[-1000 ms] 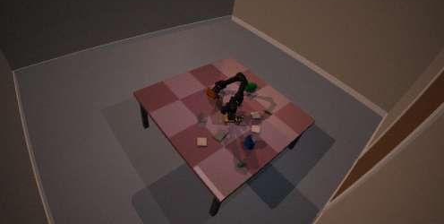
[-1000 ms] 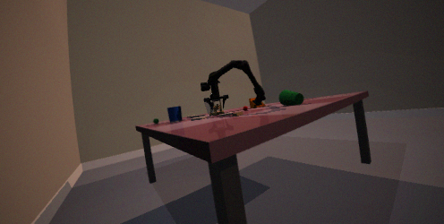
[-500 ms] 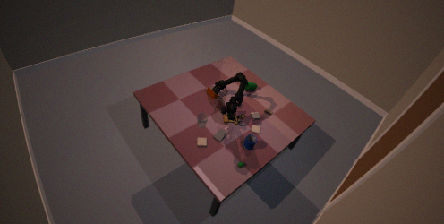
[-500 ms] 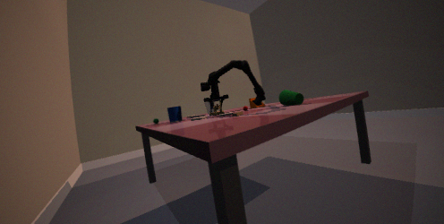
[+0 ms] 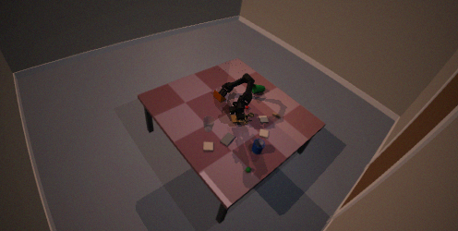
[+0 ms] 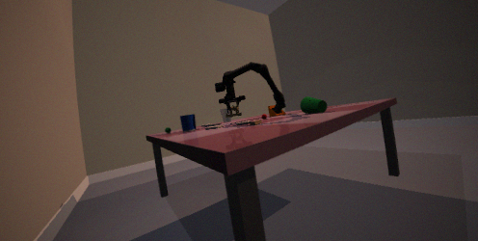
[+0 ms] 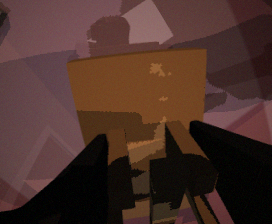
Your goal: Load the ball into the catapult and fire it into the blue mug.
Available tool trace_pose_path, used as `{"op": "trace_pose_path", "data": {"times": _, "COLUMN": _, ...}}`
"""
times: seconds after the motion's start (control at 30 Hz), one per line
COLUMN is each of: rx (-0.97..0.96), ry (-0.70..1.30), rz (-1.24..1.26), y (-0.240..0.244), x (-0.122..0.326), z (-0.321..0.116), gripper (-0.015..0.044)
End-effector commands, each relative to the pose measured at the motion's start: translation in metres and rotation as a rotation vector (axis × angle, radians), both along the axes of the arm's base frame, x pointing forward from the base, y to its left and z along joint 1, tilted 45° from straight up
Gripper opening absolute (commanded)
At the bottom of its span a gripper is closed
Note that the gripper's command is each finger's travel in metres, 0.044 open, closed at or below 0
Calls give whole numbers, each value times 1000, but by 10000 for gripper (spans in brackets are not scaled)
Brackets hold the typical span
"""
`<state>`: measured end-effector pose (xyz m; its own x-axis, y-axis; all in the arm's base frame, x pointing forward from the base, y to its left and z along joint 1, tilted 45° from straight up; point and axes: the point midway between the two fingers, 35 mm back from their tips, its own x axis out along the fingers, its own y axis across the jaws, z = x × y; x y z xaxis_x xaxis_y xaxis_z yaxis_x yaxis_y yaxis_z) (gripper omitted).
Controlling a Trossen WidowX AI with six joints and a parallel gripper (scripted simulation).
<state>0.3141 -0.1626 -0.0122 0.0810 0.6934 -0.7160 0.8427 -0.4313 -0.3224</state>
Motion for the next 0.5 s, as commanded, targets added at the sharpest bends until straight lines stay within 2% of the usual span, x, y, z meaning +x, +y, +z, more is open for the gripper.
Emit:
{"op": "trace_pose_path", "data": {"times": 0.0, "rx": -13, "ry": -93, "rz": 91, "y": -2, "x": 0, "z": 2, "gripper": 0}}
{"op": "trace_pose_path", "data": {"times": 0.47, "rx": -51, "ry": -423, "rz": 431, "y": -4, "x": 8, "z": -1, "gripper": 0}}
